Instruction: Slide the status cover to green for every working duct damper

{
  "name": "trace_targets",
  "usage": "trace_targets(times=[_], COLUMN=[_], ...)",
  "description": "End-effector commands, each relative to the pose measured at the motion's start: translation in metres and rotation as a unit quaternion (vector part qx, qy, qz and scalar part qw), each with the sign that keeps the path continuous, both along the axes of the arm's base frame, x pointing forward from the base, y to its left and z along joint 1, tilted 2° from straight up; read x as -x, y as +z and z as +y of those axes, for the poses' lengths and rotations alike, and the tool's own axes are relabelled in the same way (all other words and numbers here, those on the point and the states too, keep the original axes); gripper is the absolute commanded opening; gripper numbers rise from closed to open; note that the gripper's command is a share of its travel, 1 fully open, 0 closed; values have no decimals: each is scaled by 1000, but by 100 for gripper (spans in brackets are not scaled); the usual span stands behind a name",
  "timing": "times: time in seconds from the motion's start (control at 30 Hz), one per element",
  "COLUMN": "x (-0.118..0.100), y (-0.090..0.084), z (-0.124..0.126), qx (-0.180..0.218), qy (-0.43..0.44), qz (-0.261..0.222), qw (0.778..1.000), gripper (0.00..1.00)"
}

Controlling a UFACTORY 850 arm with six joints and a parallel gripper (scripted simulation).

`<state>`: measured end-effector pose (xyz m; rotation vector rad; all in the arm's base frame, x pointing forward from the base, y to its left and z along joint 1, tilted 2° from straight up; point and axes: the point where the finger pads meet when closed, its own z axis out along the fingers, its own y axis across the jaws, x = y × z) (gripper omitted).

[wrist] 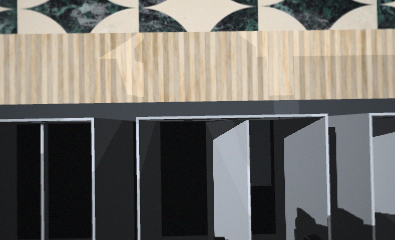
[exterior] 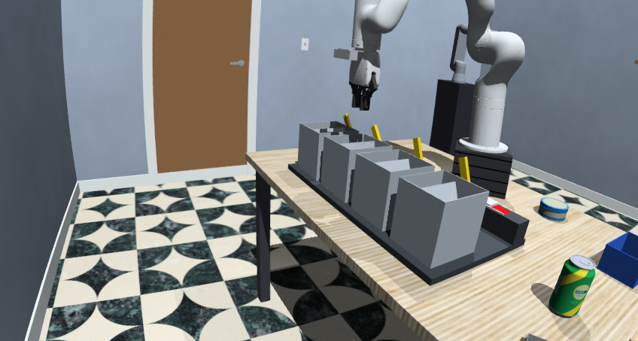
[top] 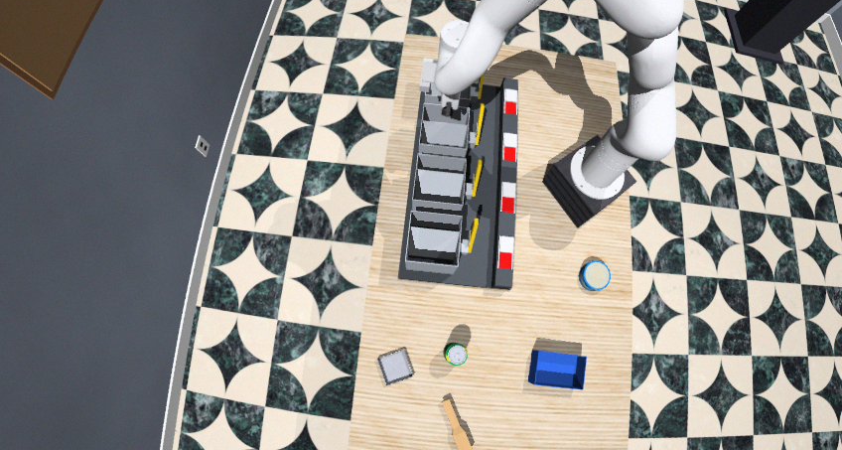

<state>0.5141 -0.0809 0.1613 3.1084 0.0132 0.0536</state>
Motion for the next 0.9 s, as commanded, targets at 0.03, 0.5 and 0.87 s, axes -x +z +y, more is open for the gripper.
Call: trace_targets(times=[0.03, 0.5, 0.87], x=[-1, -7, -3], y=[1, -1, -4], z=[0, 49, 156], qx=[0, -1, -1], qy=[0, 0, 0], qz=[-1, 0, 3], qw=[1000, 1000, 1000], gripper=[39, 39, 39])
